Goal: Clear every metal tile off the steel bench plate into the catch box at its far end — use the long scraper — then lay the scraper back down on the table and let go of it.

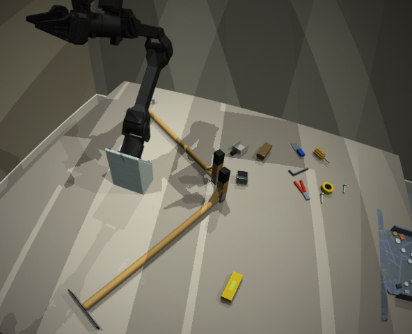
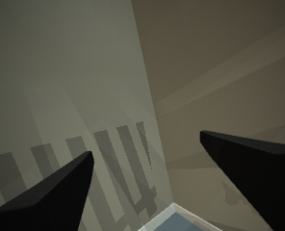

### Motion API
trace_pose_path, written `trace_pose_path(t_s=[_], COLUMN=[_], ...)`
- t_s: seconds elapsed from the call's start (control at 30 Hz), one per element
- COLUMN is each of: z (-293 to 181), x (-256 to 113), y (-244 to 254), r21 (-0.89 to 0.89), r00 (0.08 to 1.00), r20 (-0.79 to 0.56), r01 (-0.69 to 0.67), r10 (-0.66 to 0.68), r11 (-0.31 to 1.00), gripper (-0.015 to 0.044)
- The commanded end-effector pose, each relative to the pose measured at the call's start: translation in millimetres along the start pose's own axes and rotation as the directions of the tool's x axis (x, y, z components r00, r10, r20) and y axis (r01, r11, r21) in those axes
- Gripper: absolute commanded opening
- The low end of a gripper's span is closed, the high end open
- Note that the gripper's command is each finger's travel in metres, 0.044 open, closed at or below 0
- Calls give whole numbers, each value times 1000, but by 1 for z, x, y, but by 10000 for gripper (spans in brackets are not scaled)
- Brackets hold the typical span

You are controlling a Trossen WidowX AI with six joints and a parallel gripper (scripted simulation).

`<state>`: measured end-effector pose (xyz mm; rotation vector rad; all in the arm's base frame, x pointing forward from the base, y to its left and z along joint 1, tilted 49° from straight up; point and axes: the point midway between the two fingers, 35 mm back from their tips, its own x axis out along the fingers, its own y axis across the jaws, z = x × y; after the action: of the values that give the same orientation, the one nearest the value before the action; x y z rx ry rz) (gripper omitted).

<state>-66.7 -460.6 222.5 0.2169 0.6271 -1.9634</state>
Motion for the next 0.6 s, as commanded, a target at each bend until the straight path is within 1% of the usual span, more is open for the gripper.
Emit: trace_pose_path(t_s=[0.0, 0.27, 0.57], z=[-20, -59, -105], x=[9, 15, 8], y=[24, 60, 95], r21=[-38, -74, -54], r00=[991, 932, 801], r20=[-98, -284, -494], r01=[-94, -255, -417], r10=[90, 225, 339], r11=[995, 964, 907], gripper=[440, 440, 440])
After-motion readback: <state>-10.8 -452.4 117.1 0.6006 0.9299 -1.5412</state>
